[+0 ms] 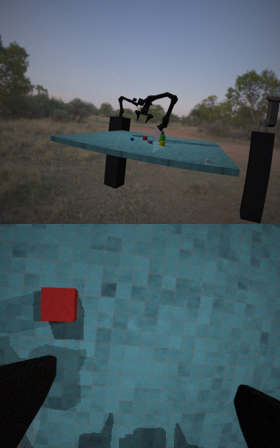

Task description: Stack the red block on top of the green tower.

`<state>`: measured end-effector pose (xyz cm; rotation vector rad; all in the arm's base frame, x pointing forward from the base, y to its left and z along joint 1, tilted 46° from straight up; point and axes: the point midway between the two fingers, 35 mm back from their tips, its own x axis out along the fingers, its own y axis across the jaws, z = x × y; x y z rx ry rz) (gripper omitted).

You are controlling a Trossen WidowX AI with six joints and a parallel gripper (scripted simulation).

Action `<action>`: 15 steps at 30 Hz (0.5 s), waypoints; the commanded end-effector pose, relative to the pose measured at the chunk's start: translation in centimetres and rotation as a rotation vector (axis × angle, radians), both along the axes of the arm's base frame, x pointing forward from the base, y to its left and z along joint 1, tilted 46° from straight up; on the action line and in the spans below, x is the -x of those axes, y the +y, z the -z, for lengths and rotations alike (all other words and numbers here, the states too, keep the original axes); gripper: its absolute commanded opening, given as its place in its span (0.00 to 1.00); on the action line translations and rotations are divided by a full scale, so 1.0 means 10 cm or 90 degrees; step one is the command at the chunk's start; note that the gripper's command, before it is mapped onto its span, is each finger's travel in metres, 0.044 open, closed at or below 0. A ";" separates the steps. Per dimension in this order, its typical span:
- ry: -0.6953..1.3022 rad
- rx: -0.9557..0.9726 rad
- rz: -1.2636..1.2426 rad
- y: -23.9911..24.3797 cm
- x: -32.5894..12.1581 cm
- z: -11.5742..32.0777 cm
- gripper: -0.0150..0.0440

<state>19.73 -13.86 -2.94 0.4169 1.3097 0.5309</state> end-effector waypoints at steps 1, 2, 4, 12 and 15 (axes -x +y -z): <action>0.016 -0.032 -0.032 0.30 -0.07 0.01 1.00; 0.020 -0.038 -0.041 0.36 -0.08 0.01 1.00; 0.027 -0.050 -0.058 0.50 -0.11 0.01 1.00; 0.051 -0.091 -0.134 0.96 -0.23 0.01 1.00; 0.054 -0.094 -0.140 1.00 -0.24 0.01 1.00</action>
